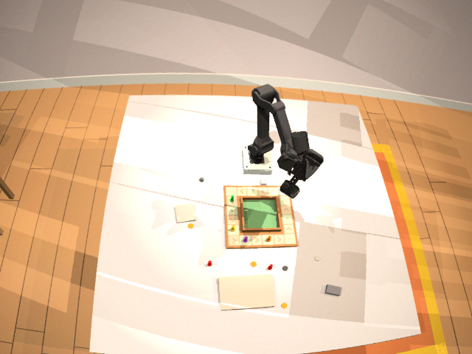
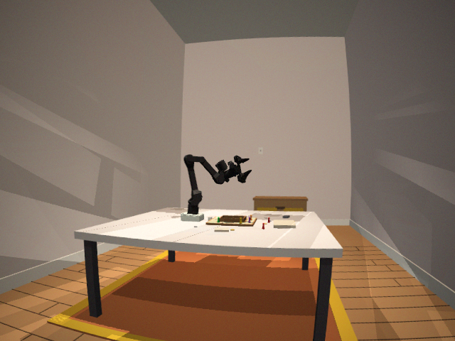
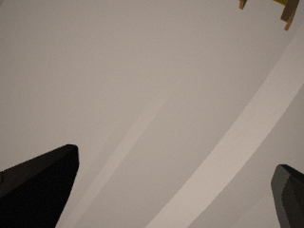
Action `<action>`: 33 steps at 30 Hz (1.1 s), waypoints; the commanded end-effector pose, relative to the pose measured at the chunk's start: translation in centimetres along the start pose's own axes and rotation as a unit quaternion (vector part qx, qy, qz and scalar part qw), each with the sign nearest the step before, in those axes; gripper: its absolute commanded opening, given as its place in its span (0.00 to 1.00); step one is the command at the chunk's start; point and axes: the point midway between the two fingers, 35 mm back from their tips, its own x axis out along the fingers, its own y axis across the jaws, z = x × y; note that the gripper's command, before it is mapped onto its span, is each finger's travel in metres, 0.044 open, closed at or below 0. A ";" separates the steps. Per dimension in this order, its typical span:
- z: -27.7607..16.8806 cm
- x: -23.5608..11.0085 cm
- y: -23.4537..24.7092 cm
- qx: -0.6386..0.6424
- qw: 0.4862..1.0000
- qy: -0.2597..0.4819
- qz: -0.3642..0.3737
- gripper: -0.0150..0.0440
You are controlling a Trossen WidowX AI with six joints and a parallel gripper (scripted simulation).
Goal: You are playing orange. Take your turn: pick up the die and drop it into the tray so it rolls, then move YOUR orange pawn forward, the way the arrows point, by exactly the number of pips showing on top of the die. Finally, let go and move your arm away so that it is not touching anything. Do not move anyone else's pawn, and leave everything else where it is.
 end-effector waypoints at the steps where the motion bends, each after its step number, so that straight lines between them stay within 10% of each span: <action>1: -0.1 0.0 -0.1 -0.006 1.000 0.004 -0.002 0.89; 5: -2.1 0.0 -2.2 -0.116 0.990 0.078 -0.037 0.72; 15: -4.6 -4.8 -11.2 -0.371 0.856 0.325 -0.155 0.72; 33: -1.5 -12.5 -17.9 -0.473 0.670 0.512 -0.254 0.72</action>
